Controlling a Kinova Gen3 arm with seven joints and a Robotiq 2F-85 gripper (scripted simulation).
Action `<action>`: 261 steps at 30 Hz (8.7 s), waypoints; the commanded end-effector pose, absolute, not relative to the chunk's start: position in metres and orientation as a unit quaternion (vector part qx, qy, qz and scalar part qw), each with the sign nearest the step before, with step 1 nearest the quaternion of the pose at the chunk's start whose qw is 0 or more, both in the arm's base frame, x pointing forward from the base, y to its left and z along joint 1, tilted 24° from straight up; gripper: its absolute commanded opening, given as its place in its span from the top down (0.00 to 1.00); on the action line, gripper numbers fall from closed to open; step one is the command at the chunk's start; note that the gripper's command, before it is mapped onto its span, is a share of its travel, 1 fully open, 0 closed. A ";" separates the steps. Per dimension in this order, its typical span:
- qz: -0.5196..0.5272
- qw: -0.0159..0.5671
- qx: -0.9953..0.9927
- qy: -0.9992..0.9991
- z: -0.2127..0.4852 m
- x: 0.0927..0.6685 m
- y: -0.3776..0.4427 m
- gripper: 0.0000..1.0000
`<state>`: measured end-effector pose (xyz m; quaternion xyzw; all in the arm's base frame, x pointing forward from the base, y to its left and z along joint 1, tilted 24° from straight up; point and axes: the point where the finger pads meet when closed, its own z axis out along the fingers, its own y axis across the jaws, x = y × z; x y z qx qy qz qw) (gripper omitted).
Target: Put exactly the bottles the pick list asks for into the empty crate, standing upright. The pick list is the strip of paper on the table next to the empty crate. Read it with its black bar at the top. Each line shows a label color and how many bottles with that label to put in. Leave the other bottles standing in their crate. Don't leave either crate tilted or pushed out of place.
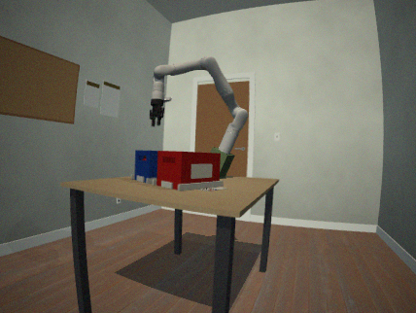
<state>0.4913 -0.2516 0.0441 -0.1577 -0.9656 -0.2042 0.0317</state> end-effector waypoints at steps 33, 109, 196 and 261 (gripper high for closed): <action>-0.205 0.024 -0.126 -0.970 0.040 0.483 -0.250 0.33; -0.200 -0.049 0.224 -0.953 -0.071 0.348 -0.190 0.33; -0.200 -0.049 0.224 -0.953 -0.114 0.348 -0.171 0.58; -0.200 -0.049 0.224 -0.953 -0.088 0.348 -0.182 0.90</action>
